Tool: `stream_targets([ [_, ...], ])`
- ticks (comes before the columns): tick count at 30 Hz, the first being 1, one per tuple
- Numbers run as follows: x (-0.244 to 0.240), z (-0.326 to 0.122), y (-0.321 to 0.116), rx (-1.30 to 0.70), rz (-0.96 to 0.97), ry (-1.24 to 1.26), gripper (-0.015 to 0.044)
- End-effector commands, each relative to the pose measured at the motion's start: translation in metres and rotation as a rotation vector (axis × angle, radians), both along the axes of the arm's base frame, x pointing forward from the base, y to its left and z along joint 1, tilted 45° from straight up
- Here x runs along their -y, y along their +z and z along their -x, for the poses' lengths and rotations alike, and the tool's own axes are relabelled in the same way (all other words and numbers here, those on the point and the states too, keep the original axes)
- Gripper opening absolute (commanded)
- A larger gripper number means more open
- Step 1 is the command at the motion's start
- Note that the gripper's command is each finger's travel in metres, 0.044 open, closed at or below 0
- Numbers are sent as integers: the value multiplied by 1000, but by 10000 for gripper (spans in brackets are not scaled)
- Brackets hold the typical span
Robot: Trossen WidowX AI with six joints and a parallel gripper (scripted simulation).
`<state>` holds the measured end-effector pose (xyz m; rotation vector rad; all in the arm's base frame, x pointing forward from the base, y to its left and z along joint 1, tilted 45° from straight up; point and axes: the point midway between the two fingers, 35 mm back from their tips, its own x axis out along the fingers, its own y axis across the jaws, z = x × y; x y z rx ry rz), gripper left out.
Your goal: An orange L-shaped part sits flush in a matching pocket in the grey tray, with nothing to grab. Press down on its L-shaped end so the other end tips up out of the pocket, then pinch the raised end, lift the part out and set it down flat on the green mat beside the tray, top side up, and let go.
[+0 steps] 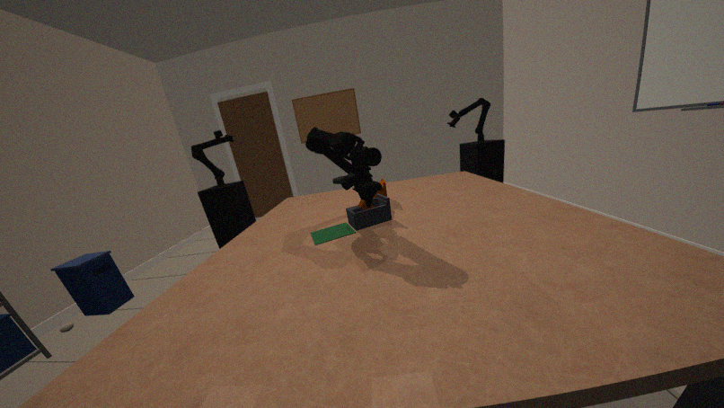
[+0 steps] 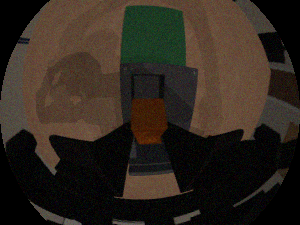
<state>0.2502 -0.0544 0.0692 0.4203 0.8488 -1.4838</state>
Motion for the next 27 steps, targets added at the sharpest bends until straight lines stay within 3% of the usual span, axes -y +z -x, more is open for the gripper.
stream_targets([
  [1,0,0,0,1,0,-2,115],
  [6,0,0,0,1,0,-2,82],
  [9,0,0,0,1,0,-2,3],
  [27,-12,-2,13,-1,2,2,0],
])
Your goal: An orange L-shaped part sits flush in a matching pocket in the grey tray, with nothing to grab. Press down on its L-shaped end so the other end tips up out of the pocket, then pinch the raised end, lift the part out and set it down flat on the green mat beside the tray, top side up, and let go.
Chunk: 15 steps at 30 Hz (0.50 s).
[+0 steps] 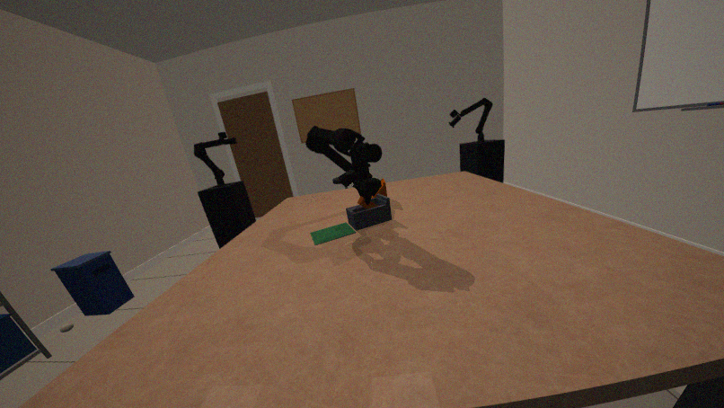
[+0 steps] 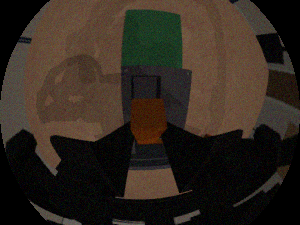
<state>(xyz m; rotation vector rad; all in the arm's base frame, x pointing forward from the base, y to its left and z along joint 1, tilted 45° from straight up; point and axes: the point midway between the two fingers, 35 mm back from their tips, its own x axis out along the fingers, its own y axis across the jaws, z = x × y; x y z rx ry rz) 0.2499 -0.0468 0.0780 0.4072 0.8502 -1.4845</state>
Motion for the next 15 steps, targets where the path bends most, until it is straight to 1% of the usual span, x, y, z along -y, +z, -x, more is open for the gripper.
stream_targets([
  [1,-6,-2,5,7,-5,-2,0],
  [15,-21,-5,21,6,-5,-1,0],
])
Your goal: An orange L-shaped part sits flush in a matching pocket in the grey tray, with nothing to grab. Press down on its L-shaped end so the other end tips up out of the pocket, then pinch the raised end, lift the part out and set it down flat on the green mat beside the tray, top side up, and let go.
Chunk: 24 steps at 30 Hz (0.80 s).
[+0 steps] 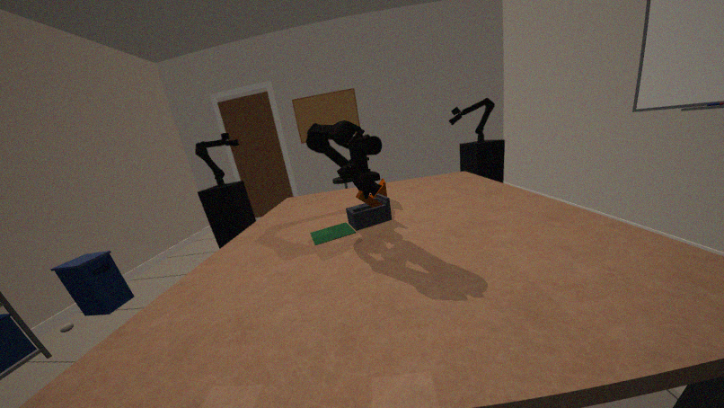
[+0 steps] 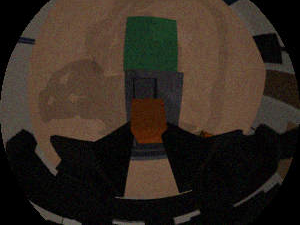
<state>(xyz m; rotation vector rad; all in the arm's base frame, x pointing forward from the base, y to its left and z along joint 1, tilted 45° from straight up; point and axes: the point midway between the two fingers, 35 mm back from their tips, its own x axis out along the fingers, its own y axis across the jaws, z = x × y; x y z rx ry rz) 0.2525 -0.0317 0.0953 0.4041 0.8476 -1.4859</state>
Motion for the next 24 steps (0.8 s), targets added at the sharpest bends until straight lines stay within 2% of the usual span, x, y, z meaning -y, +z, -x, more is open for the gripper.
stream_targets([
  [1,-7,-2,5,6,-9,-1,0],
  [24,-33,-7,31,6,-10,1,0],
])
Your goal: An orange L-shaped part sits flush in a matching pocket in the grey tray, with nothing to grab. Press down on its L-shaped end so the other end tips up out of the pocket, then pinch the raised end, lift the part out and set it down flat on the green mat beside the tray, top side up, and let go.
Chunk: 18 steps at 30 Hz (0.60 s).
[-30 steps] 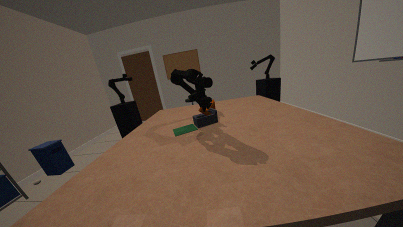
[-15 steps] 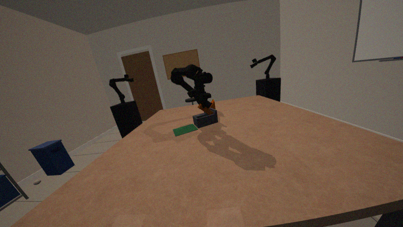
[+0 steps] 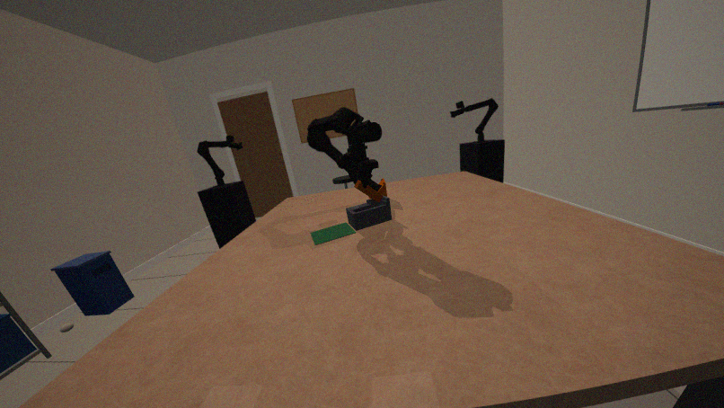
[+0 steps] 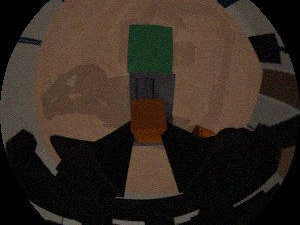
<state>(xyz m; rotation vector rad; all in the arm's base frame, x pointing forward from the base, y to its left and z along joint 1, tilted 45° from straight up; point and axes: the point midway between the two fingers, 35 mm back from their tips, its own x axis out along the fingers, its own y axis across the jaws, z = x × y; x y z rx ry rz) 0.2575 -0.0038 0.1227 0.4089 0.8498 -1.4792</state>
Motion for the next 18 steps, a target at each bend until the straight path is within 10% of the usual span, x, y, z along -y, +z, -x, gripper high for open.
stream_targets([
  [1,-6,-2,5,3,-5,-2,0],
  [18,8,-5,22,-6,-5,15,0],
])
